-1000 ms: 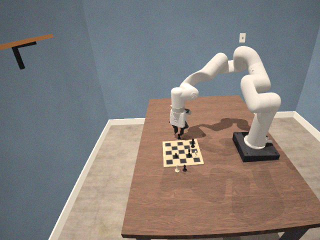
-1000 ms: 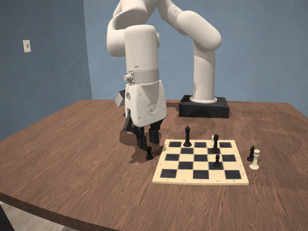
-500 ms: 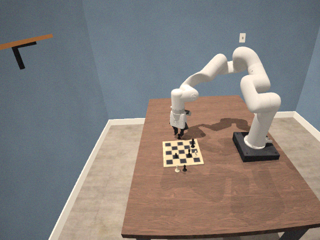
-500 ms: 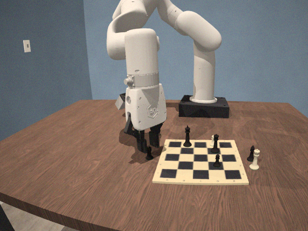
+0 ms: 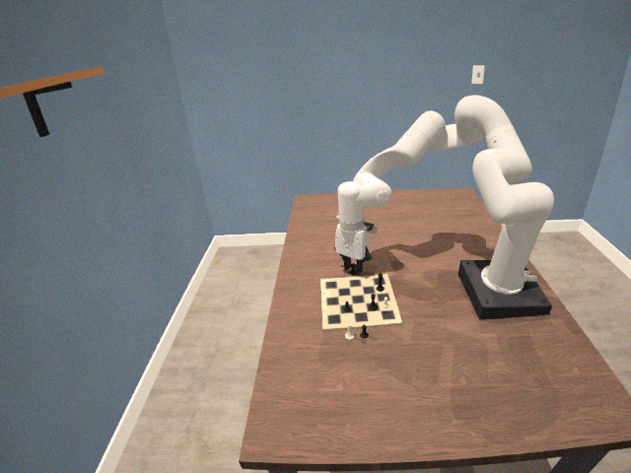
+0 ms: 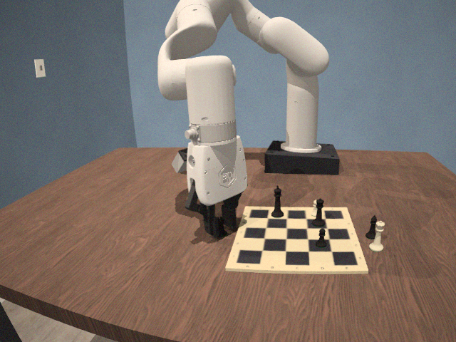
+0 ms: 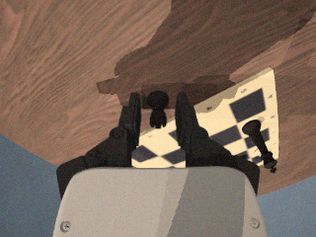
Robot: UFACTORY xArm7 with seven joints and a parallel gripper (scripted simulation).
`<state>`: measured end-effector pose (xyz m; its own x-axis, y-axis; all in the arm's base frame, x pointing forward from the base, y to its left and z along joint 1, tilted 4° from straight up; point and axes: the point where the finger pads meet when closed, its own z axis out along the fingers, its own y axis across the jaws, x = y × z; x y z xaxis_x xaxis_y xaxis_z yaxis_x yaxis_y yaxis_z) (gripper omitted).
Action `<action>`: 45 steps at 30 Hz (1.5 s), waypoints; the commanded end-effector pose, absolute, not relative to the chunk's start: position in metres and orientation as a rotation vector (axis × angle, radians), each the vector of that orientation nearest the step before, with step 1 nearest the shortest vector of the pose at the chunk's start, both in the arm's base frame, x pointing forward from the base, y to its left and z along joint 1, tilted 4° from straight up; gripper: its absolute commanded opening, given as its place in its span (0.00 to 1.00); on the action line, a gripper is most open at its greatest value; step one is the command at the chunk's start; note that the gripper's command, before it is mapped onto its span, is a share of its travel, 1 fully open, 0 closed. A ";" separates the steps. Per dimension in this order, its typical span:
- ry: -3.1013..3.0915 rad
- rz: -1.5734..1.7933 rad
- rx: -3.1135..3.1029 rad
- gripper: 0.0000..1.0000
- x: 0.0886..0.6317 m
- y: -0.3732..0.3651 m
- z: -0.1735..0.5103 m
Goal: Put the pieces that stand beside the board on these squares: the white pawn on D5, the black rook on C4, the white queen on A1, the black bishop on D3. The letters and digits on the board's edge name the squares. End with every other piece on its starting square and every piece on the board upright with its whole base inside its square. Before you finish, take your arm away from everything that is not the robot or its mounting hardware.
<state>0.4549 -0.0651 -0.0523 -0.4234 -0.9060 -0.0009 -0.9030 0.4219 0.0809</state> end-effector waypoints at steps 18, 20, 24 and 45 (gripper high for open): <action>-2.615 -0.102 1.665 0.37 0.456 -0.065 -0.052; -2.615 -0.102 1.665 0.37 0.456 -0.065 -0.052; -2.615 -0.102 1.665 0.37 0.456 -0.065 -0.052; -2.615 -0.102 1.665 0.00 0.456 -0.065 -0.052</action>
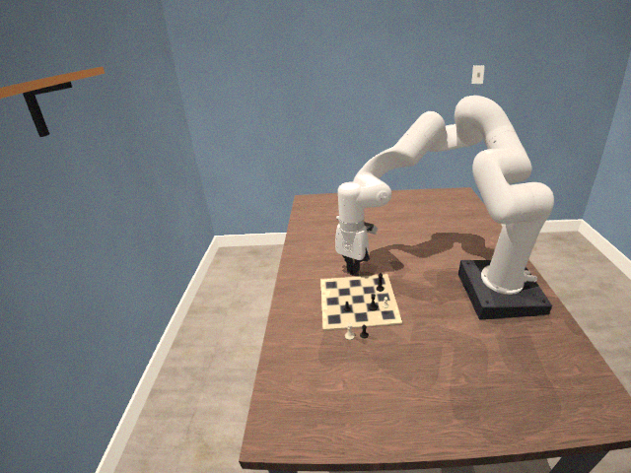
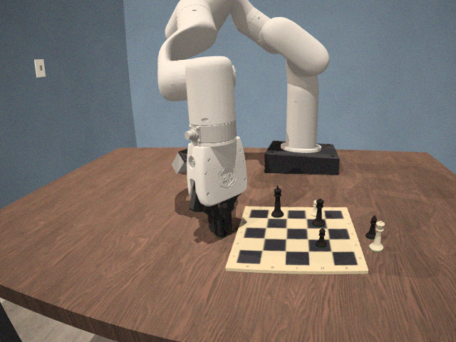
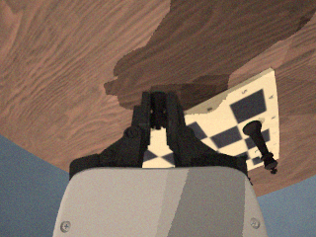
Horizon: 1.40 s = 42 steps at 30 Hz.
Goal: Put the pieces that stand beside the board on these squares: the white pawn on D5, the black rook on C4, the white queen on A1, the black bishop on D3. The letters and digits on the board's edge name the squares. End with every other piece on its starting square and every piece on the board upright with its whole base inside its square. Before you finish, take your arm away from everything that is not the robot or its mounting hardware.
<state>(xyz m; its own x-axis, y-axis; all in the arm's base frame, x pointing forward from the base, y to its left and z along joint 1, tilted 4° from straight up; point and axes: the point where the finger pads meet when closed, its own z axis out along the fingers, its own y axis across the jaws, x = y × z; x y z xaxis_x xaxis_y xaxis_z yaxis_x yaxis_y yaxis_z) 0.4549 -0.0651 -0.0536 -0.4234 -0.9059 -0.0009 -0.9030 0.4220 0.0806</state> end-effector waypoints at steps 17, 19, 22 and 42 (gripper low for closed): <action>-2.615 -0.102 1.665 0.00 0.456 -0.065 -0.052; -2.615 -0.102 1.665 0.00 0.456 -0.065 -0.052; -2.615 -0.102 1.665 0.00 0.456 -0.065 -0.052; -2.615 -0.102 1.665 0.00 0.461 -0.067 0.013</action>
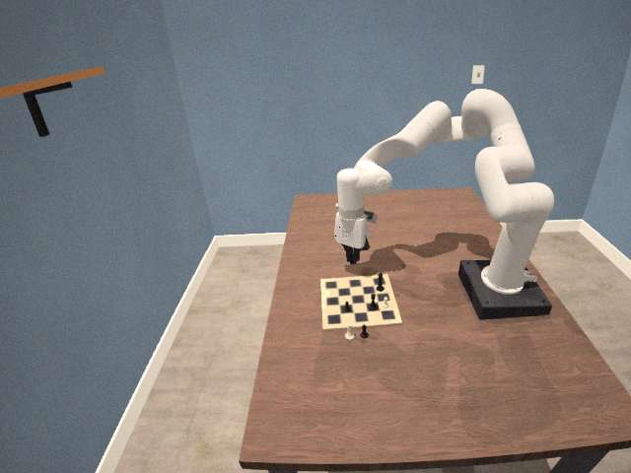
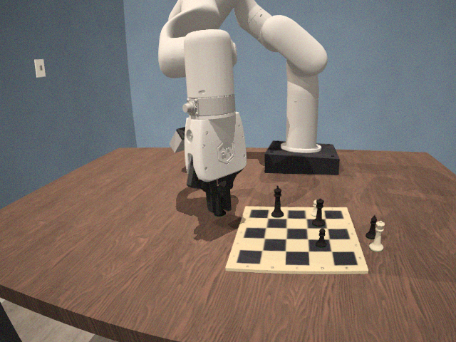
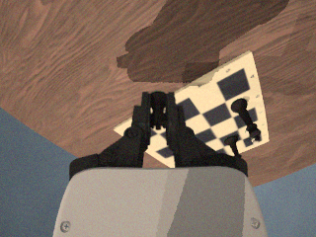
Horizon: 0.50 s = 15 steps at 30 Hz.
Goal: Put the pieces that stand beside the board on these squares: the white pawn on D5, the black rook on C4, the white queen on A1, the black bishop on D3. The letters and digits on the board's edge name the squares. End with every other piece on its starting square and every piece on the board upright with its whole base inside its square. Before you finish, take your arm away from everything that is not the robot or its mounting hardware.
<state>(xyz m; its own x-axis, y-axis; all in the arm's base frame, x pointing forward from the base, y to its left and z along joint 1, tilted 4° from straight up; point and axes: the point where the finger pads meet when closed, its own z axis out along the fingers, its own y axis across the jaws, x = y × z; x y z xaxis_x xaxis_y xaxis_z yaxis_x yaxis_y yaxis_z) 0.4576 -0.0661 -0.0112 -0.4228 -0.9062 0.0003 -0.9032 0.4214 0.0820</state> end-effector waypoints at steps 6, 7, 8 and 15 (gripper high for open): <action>-2.615 -0.102 1.665 0.00 0.463 -0.068 0.044; -2.615 -0.102 1.665 0.00 0.463 -0.068 0.046; -2.615 -0.102 1.665 0.00 0.463 -0.068 0.047; -2.615 -0.102 1.665 0.00 0.463 -0.069 0.048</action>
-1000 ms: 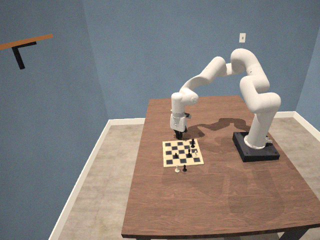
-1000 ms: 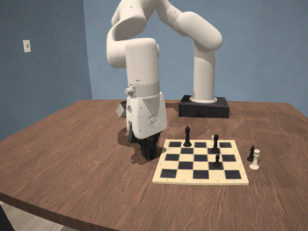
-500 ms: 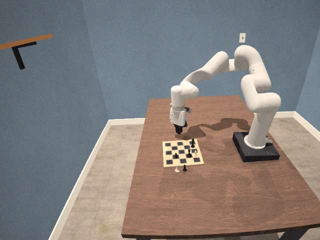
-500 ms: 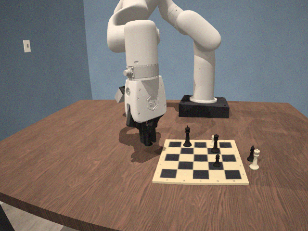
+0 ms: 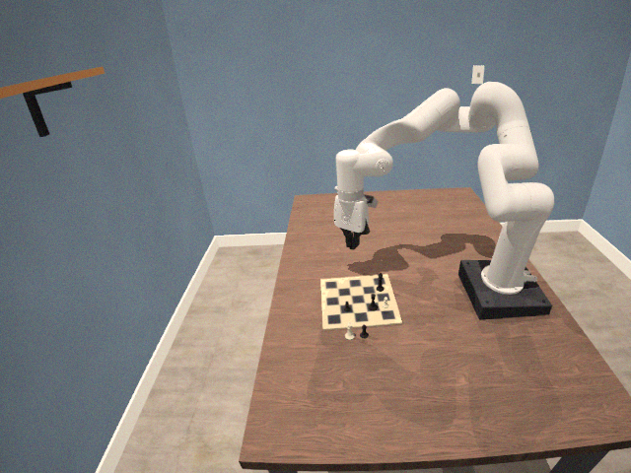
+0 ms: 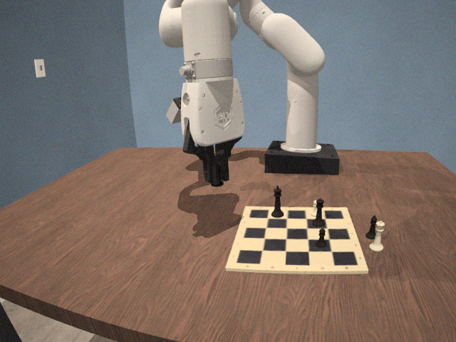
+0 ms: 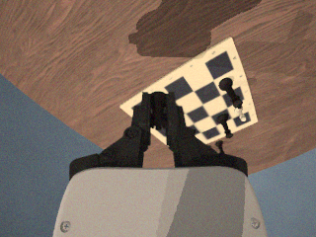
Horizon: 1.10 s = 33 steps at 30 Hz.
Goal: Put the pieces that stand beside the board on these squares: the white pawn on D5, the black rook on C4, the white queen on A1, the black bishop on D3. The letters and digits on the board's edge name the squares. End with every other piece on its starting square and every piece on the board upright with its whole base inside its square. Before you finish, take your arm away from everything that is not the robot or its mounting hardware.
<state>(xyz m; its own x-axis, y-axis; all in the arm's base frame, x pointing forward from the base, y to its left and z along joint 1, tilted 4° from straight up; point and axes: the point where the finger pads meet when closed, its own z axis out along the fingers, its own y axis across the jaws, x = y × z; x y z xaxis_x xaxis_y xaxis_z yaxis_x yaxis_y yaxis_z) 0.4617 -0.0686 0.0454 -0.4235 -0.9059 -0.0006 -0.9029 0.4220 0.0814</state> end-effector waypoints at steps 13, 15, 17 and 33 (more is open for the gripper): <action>-2.125 -0.121 2.283 0.00 0.415 0.037 0.060; -2.125 -0.121 2.283 0.00 0.415 0.037 0.060; -1.976 -0.117 2.417 0.00 0.399 0.059 0.063; -1.968 -0.117 2.425 0.00 0.398 0.060 0.062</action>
